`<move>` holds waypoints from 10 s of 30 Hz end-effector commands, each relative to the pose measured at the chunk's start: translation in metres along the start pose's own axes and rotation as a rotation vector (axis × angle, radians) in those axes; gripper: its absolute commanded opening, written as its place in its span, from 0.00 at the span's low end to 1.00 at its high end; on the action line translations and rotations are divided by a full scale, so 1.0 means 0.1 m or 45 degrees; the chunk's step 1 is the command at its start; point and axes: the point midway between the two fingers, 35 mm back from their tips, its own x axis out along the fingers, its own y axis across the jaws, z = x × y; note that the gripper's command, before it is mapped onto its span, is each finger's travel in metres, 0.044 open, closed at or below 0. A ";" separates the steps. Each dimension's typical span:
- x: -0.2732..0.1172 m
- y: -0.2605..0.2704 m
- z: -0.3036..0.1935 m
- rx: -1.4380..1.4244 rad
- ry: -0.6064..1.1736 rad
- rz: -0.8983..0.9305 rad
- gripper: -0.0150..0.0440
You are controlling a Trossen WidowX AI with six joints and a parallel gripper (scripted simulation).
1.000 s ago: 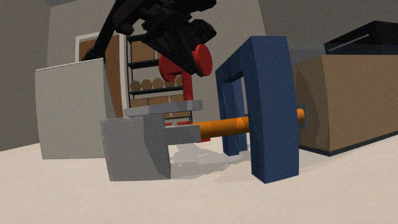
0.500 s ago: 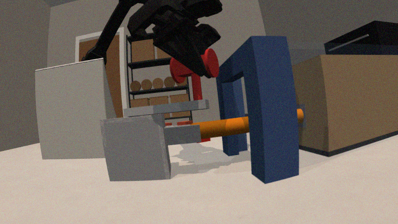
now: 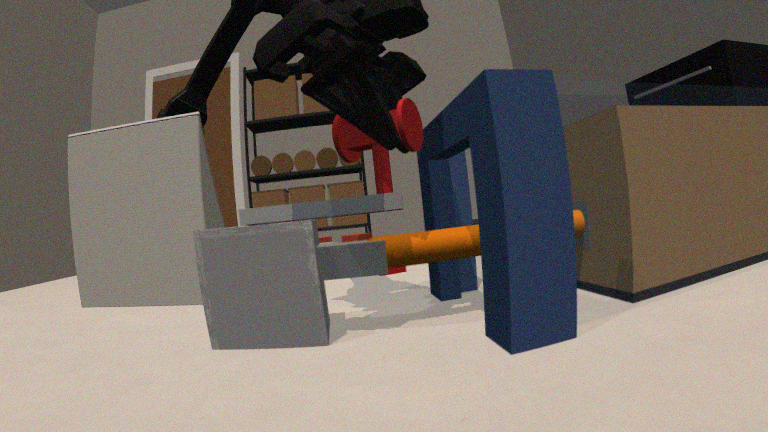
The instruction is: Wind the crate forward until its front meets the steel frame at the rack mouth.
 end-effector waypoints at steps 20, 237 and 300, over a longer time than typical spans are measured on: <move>-0.10 0.36 -0.30 0.017 0.037 0.041 0.25; -0.62 -1.30 -1.39 0.022 0.043 0.016 0.25; -0.23 -1.41 -0.59 0.016 0.034 0.019 0.25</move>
